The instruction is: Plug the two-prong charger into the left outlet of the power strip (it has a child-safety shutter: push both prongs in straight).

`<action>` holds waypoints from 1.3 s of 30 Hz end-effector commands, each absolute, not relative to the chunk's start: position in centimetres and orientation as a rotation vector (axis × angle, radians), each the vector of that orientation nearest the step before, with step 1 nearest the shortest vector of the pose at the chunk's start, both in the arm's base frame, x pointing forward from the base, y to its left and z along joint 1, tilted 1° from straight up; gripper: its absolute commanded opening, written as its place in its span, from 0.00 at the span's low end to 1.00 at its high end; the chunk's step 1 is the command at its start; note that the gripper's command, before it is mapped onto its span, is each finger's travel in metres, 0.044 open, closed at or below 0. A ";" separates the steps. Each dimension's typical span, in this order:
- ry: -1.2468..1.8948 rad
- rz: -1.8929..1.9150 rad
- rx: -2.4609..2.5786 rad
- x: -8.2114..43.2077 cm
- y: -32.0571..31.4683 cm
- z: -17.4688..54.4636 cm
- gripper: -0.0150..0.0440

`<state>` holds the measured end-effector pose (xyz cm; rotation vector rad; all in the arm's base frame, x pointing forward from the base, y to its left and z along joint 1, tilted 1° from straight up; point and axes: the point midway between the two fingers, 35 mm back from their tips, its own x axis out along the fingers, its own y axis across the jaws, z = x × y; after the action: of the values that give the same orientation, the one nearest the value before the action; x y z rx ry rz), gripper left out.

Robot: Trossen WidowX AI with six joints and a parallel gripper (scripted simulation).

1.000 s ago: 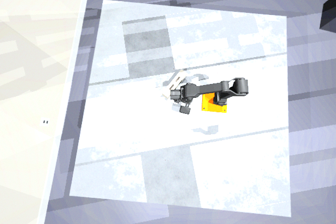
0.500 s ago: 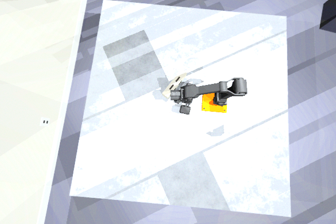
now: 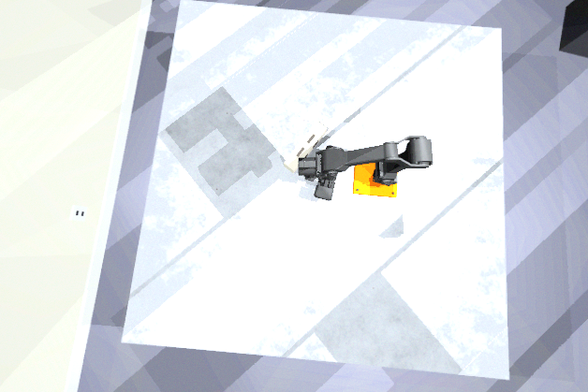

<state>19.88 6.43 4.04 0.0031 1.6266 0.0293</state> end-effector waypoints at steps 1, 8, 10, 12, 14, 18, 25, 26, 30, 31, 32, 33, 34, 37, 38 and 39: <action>1.624 0.029 0.003 20.0 6.5 4.6 0.25; 1.626 0.025 0.002 19.8 6.4 7.5 0.25; 1.627 0.024 0.002 19.7 6.4 8.2 0.25; 1.627 0.023 0.001 19.6 6.4 8.9 0.25; 1.628 0.023 0.001 19.5 6.4 9.4 0.25; 1.627 0.001 0.025 19.6 6.4 9.0 0.25; 1.623 -0.086 0.121 20.0 6.2 7.7 0.25; 1.622 -0.099 0.136 20.0 6.2 7.5 0.25; 1.618 -0.150 0.193 20.2 6.0 6.7 0.25; 1.617 -0.163 0.207 20.2 6.0 6.5 0.25; 1.616 -0.176 0.222 20.3 5.9 6.3 0.25; 1.614 -0.189 0.236 20.3 5.9 6.1 0.25; 1.613 -0.202 0.250 20.4 5.9 5.9 0.25; 1.611 -0.216 0.266 20.5 5.8 5.6 0.25; 1.611 -0.216 0.266 20.5 5.8 5.6 0.25; 1.611 -0.217 0.268 20.6 5.7 5.6 0.25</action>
<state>20.46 5.77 5.78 0.2505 1.6104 -0.2094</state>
